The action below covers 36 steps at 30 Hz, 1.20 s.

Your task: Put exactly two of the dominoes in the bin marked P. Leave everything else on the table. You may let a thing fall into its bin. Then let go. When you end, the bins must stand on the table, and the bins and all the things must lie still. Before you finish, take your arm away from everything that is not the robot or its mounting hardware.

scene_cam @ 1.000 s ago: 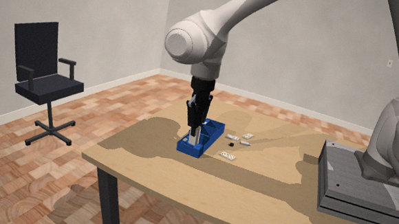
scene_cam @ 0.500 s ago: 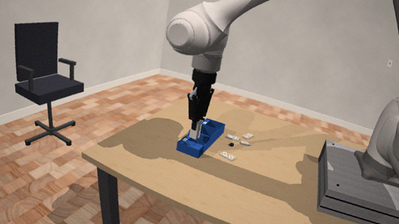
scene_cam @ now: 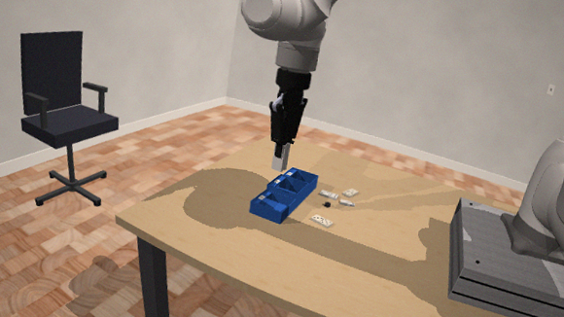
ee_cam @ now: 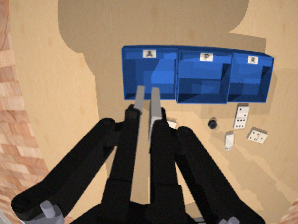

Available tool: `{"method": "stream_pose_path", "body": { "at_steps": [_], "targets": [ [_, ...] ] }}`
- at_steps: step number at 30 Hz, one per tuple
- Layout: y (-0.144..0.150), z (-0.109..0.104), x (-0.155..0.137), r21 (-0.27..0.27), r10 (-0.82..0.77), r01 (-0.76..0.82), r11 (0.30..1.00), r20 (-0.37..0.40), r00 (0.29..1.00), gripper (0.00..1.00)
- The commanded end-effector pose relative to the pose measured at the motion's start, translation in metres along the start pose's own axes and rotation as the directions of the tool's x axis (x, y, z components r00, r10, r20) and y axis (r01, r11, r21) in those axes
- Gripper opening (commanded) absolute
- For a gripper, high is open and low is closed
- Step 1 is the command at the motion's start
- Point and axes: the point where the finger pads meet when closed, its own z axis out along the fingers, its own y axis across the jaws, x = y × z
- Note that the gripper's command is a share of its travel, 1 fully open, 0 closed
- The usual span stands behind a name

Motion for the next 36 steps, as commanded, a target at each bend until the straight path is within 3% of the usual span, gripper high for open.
{"method": "stream_pose_path", "body": {
  "at_steps": [1,2,8,14,15,19,34,36],
  "targets": [
    [0.000,-0.017,0.000,0.000,0.000,0.000,1.000,0.001,1.000,0.05],
    [0.000,-0.017,0.000,0.000,0.000,0.000,1.000,0.001,1.000,0.05],
    [0.000,-0.067,0.000,0.000,0.000,0.000,1.000,0.001,1.000,0.05],
    [0.000,-0.070,0.000,0.000,0.000,0.000,1.000,0.001,1.000,0.05],
    [0.002,-0.064,-0.006,0.000,0.050,-0.050,0.999,0.001,0.999,0.25],
    [0.007,-0.053,-0.017,0.000,0.107,-0.107,0.994,0.001,0.994,0.25],
    [0.043,0.033,-0.101,0.000,0.107,-0.107,0.994,0.001,0.994,0.25],
    [0.043,0.033,-0.101,0.000,0.107,-0.107,0.994,0.001,0.994,0.25]
  ]
}}
